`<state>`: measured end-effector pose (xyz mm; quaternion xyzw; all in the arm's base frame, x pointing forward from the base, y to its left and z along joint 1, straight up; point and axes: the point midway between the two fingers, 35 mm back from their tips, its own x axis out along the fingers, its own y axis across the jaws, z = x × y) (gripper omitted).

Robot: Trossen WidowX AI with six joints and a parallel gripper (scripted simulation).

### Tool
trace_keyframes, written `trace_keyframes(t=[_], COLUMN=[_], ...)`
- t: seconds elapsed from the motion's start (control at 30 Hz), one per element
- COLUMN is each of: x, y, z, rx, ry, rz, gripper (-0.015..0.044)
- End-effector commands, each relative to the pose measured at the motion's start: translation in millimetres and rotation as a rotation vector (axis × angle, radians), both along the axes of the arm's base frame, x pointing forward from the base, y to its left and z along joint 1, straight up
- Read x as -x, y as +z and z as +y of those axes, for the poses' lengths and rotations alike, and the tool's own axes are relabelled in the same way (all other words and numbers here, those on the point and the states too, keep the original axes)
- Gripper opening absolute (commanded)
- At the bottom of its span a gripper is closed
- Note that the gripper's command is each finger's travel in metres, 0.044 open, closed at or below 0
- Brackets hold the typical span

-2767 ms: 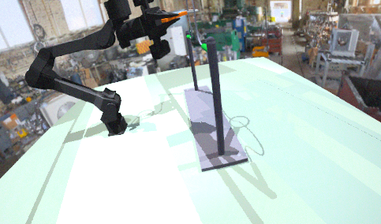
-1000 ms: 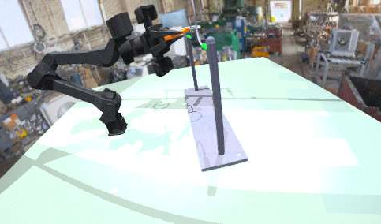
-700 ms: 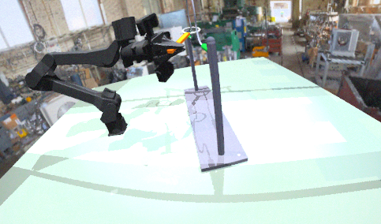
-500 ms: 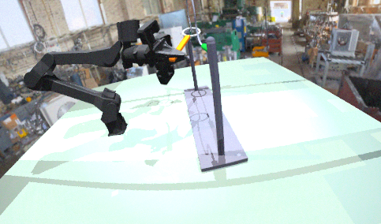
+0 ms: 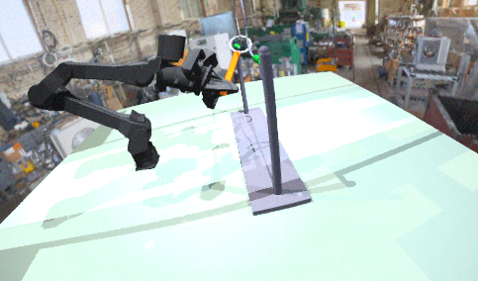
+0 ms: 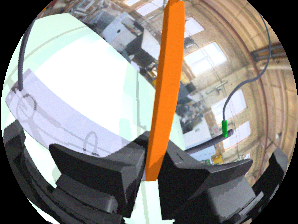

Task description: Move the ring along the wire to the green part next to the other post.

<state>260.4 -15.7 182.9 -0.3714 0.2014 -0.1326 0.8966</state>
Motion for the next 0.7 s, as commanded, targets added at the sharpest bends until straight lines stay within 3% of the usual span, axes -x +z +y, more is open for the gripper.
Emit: trace_keyframes(t=[0.0, 0.67], x=[-3.0, -0.5], y=[-10.9, -39.9], z=[10.4, 73.6], rx=[-0.098, -0.544], ry=[0.021, 0.026], rz=[-0.011, 0.003], gripper=[-0.015, -0.015])
